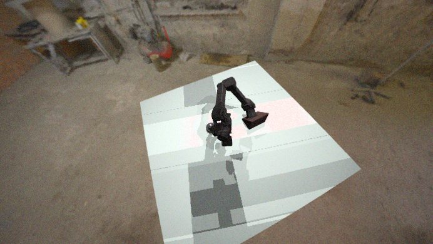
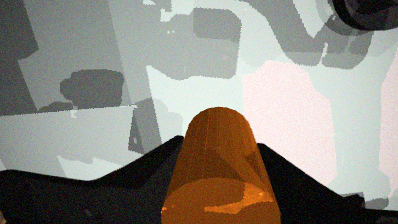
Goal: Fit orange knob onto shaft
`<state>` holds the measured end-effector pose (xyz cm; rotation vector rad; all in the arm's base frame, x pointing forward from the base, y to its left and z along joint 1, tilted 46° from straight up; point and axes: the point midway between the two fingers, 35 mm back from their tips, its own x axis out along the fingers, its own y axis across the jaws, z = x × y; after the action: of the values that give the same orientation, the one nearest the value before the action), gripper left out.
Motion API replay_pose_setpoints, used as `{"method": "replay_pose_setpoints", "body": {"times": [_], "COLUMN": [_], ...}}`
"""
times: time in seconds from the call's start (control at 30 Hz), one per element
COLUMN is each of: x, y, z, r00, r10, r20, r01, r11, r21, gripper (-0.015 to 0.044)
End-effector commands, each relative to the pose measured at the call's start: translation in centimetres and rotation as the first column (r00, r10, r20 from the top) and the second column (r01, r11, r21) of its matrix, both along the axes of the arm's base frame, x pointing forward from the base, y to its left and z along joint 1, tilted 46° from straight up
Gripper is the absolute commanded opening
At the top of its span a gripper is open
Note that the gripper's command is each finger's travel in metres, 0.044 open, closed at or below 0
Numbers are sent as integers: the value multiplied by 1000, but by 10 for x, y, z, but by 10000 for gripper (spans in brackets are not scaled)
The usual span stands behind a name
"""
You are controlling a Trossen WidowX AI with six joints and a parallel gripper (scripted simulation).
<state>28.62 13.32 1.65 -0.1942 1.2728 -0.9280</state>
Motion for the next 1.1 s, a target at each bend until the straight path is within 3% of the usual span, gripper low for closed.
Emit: {"method": "replay_pose_setpoints", "body": {"times": [0.0,0.63,0.9,1.07], "x": [2,7,5,6], "y": [-13,-78,-80,-79], "z": [-15,-85,-87,-86], "r00": [1000,1000,1000,1000], "r10": [1,-9,-10,-17], "r20": [-5,-8,-8,-10], "r01": [-1,9,10,17], "r11": [1000,999,999,999], "r21": [-12,-35,-36,-34], "gripper": [0,0,0,131]}}
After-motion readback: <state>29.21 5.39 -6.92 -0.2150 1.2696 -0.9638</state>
